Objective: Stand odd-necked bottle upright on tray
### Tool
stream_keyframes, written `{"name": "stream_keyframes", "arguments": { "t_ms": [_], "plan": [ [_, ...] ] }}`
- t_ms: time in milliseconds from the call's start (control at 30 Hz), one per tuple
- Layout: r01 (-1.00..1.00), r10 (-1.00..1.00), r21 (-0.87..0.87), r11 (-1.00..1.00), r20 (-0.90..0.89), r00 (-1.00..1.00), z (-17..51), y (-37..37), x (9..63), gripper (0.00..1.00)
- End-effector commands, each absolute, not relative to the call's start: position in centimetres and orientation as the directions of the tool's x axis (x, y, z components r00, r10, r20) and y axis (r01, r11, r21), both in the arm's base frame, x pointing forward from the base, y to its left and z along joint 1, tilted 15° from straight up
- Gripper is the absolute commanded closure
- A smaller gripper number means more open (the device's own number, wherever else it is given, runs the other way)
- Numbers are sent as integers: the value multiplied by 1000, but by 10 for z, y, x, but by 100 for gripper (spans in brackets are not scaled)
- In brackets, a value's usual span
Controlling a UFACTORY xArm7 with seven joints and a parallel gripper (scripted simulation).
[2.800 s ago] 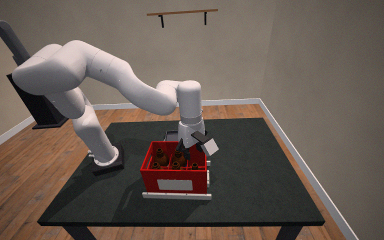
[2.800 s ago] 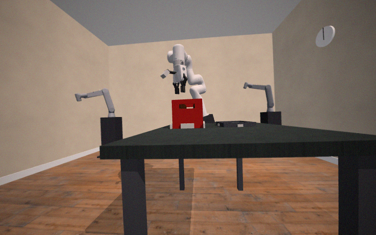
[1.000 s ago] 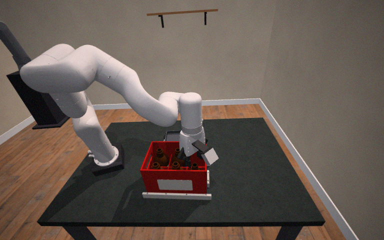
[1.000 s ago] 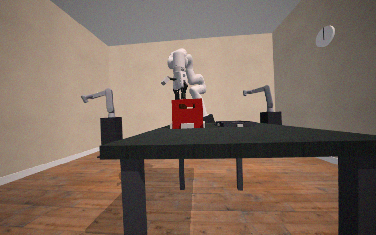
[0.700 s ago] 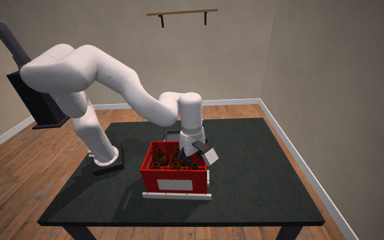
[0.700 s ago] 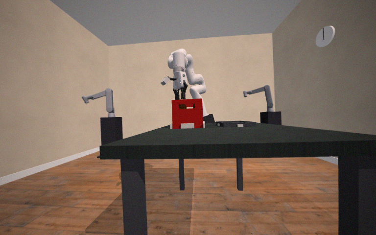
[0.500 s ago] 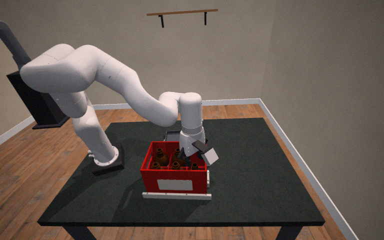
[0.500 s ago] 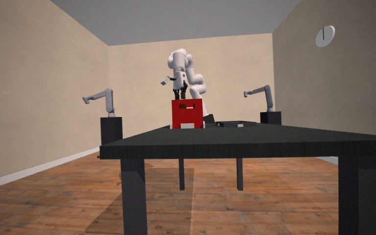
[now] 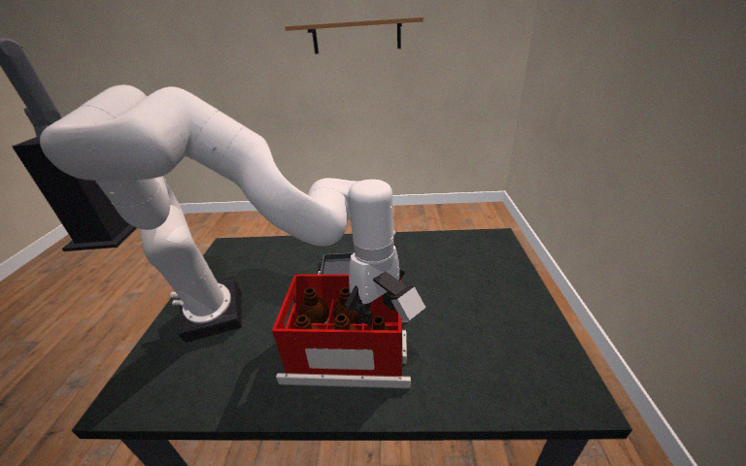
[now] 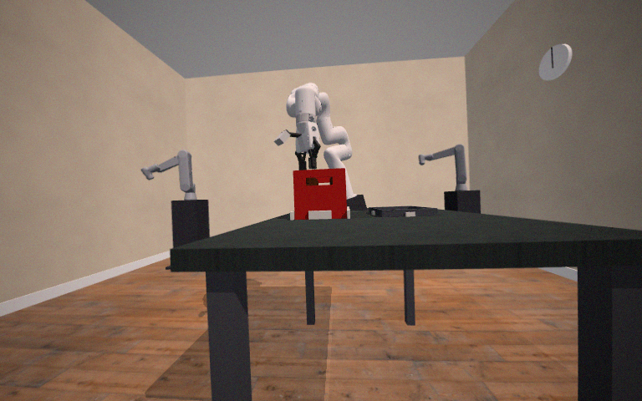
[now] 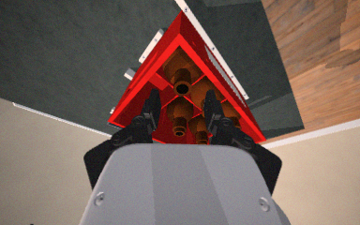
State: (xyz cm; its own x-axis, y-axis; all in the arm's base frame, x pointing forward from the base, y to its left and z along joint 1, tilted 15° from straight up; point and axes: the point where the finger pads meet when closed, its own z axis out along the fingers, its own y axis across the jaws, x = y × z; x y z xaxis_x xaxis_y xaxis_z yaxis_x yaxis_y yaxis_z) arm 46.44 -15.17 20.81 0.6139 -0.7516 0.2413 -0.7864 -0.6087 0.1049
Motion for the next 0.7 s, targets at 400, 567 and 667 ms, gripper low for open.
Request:
{"name": "stream_keyframes", "arguments": {
  "t_ms": [400, 567, 667],
  "plan": [
    [-786, -751, 102, -610, 244, 614, 210, -151, 466, 35],
    [-786, -751, 102, -610, 244, 614, 209, -152, 466, 35],
    [-786, -751, 102, -610, 244, 614, 208, -152, 466, 35]
  ]
}}
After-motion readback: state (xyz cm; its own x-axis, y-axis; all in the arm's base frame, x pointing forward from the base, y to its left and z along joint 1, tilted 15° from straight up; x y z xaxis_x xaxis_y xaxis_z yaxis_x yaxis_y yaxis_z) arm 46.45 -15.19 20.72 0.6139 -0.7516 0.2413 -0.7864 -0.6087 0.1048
